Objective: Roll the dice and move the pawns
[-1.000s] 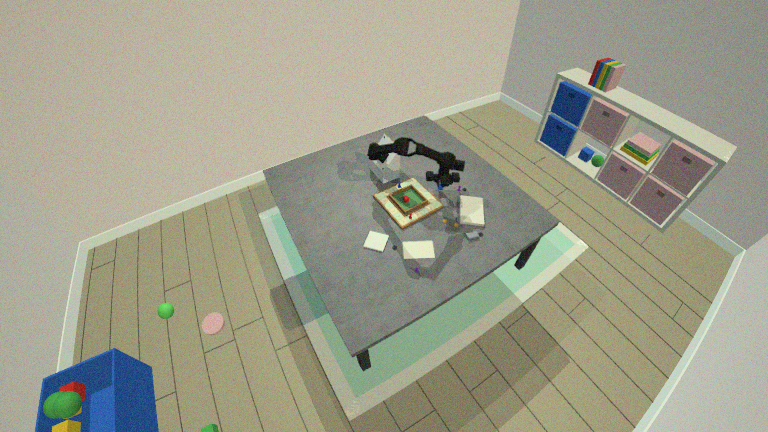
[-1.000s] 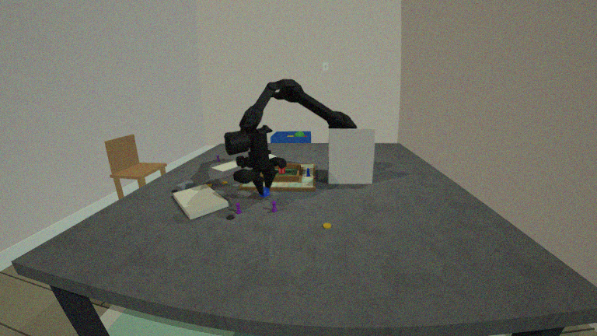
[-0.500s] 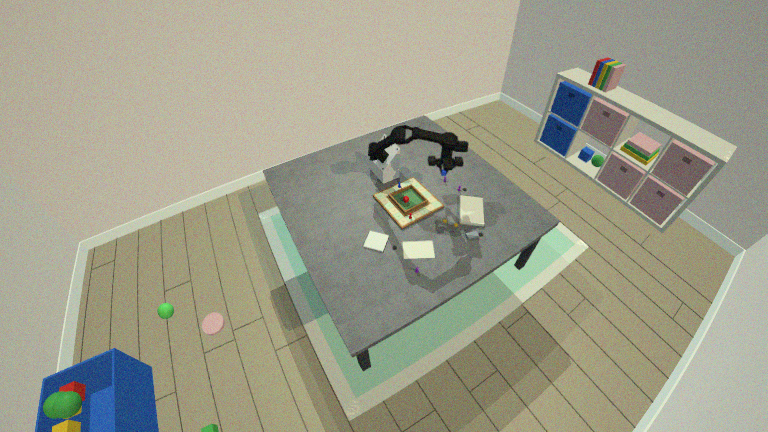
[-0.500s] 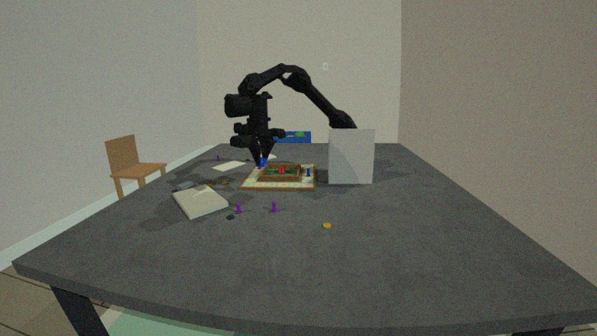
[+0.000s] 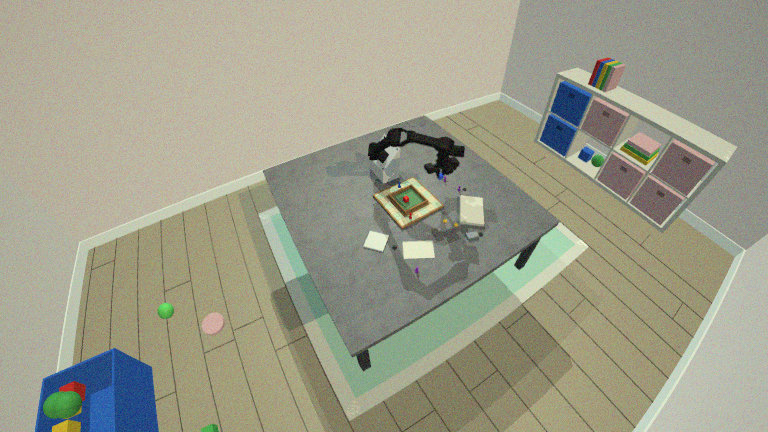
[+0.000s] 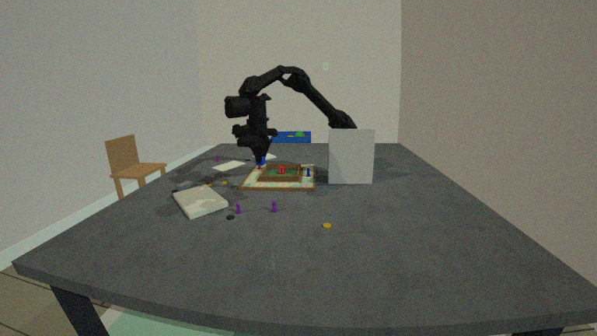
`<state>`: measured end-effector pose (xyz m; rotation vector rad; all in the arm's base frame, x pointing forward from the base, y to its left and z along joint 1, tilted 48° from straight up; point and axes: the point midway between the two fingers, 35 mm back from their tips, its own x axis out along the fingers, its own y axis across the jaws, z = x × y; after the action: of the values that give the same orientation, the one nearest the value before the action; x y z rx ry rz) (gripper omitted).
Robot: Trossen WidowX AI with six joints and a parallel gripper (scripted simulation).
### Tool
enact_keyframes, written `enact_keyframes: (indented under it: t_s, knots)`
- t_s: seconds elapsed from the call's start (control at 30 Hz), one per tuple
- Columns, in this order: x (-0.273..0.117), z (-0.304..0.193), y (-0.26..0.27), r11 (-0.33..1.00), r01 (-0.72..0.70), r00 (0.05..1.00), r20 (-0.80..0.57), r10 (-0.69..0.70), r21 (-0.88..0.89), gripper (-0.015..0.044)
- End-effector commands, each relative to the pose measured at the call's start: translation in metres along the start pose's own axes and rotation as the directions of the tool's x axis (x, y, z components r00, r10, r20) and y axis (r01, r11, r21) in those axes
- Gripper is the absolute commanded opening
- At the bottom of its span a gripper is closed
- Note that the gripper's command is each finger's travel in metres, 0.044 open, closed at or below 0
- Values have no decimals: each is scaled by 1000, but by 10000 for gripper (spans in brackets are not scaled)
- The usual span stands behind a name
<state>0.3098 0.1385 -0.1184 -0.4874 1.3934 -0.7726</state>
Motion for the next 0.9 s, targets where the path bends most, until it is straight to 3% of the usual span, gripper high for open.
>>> enact_keyframes:
  t_s: [0.0, 0.43, 0.87]
  knots:
    - [-1, 5, -9, 995, -2, 1000, 8, 3, -99, 0]
    - [6, 16, -40, 887, 0, 1000, 8, 4, -462, 0]
    - [13, 24, -72, 653, 5, 1000, 9, 2, -758, 0]
